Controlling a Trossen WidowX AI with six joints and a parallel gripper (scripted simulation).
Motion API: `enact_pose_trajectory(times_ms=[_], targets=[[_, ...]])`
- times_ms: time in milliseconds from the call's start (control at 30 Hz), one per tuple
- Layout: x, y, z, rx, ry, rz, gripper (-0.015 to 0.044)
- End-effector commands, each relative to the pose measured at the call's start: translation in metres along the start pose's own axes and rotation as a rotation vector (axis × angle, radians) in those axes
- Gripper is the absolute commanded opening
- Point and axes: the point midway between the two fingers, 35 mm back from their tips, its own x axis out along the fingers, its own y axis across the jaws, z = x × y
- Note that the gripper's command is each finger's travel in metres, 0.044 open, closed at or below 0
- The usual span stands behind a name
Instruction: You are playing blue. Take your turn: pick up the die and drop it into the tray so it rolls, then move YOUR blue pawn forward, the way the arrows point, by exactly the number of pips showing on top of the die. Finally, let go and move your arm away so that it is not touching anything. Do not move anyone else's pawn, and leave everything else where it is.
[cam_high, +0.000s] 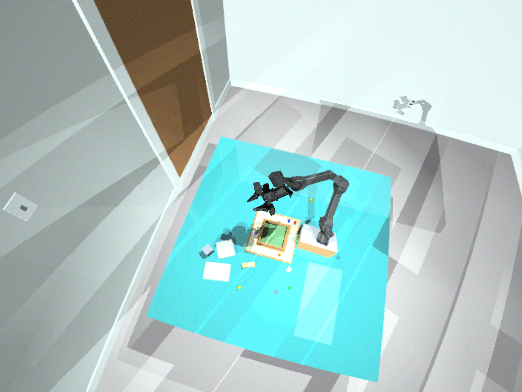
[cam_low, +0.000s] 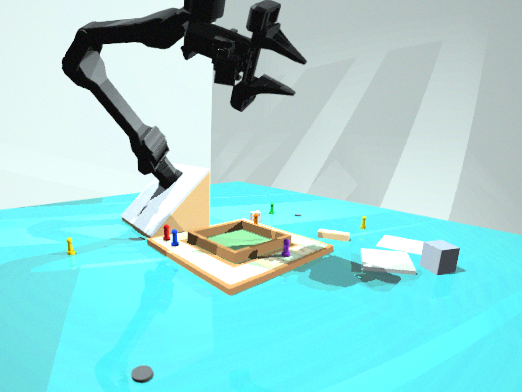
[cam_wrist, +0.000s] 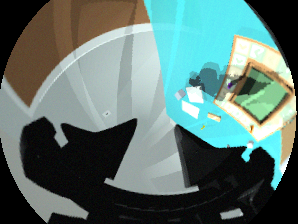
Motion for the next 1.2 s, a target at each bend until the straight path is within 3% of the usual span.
enact_pose_trajectory(times_ms=[0,400,800,1167], targets=[[0.031,-0.060,-0.033,-0.123,0.020,-0.198,0.0275],[0.057,-0.220,-0.108,-0.443,0.069,-0.660,0.0275],[0.013,-0.389,-0.112,-0.904,-0.024,-1.140,0.0275],[0.004,-0.408,-0.108,-0.972,-0.051,-1.195,0.0275]])
